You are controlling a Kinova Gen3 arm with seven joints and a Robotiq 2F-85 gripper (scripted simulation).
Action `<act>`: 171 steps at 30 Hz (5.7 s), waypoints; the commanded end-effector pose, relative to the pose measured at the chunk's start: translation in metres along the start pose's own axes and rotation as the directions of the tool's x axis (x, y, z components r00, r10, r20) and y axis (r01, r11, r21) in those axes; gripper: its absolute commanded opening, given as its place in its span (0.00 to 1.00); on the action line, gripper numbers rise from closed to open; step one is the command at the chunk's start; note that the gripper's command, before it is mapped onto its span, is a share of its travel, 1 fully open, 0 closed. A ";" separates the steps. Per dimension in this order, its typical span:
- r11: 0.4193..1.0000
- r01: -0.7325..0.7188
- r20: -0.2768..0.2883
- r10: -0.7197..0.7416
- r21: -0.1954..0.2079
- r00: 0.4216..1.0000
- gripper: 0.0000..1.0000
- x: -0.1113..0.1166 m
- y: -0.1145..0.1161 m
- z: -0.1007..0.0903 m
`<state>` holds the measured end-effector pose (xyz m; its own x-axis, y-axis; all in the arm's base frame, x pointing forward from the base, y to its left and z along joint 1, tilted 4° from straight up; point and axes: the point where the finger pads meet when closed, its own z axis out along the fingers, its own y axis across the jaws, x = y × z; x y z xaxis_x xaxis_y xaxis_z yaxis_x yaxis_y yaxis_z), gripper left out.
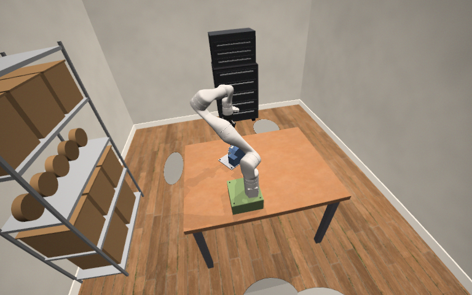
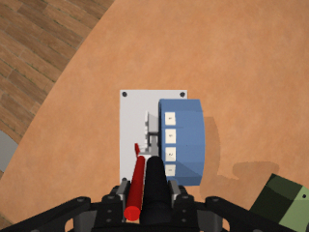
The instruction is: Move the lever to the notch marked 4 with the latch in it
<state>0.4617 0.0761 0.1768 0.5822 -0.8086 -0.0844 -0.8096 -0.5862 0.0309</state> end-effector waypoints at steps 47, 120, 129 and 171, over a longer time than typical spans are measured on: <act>1.000 0.010 -0.015 -0.010 0.002 1.000 0.00 0.074 -0.003 0.004; 1.000 0.007 -0.015 -0.007 0.003 1.000 0.00 0.130 -0.002 0.018; 1.000 0.011 -0.016 -0.011 0.002 1.000 0.00 0.134 -0.003 0.021; 1.000 0.009 -0.014 -0.009 0.002 1.000 0.97 0.133 -0.003 0.021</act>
<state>0.5359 -0.0238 0.1483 0.5818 -0.8089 -0.0851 -0.8101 -0.5856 0.0283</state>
